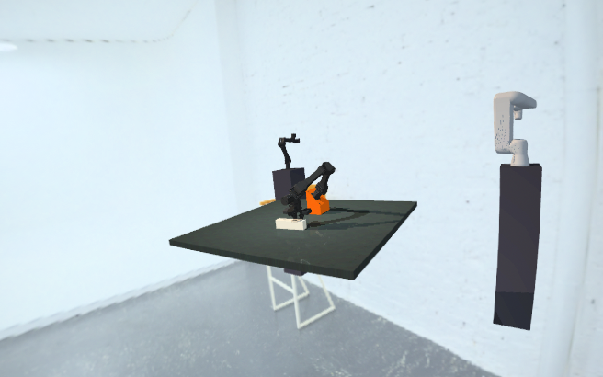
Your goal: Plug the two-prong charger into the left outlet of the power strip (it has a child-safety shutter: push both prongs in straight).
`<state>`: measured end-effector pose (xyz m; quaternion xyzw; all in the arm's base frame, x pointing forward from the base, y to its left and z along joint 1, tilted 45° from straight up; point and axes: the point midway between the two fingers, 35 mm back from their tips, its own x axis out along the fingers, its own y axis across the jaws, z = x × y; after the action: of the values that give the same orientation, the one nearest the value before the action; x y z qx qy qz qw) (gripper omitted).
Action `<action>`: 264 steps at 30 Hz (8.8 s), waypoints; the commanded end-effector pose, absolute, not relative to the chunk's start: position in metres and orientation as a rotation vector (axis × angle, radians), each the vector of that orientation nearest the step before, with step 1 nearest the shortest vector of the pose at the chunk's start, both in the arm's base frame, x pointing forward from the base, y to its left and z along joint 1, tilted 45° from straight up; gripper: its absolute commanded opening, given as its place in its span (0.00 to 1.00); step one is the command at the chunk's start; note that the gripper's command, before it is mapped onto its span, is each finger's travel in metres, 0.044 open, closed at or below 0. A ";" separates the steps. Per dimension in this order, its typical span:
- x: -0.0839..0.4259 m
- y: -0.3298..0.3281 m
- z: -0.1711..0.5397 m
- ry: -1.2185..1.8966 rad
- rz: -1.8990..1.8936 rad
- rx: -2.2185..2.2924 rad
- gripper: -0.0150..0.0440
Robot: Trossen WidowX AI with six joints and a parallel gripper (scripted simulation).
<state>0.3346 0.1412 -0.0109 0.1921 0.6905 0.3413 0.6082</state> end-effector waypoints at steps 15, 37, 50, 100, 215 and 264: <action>0.344 0.145 -0.011 1.565 0.799 0.434 0.25; 0.341 0.144 -0.011 1.566 0.799 0.434 0.25; 0.341 0.142 -0.010 1.566 0.799 0.434 0.25; 0.343 0.141 -0.006 1.565 0.798 0.434 0.25; 0.323 0.139 -0.012 1.570 0.798 0.435 1.00; 0.274 0.129 -0.017 1.570 0.797 0.435 1.00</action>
<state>0.2769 0.1300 -0.0190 0.1906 0.6861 0.3431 0.6125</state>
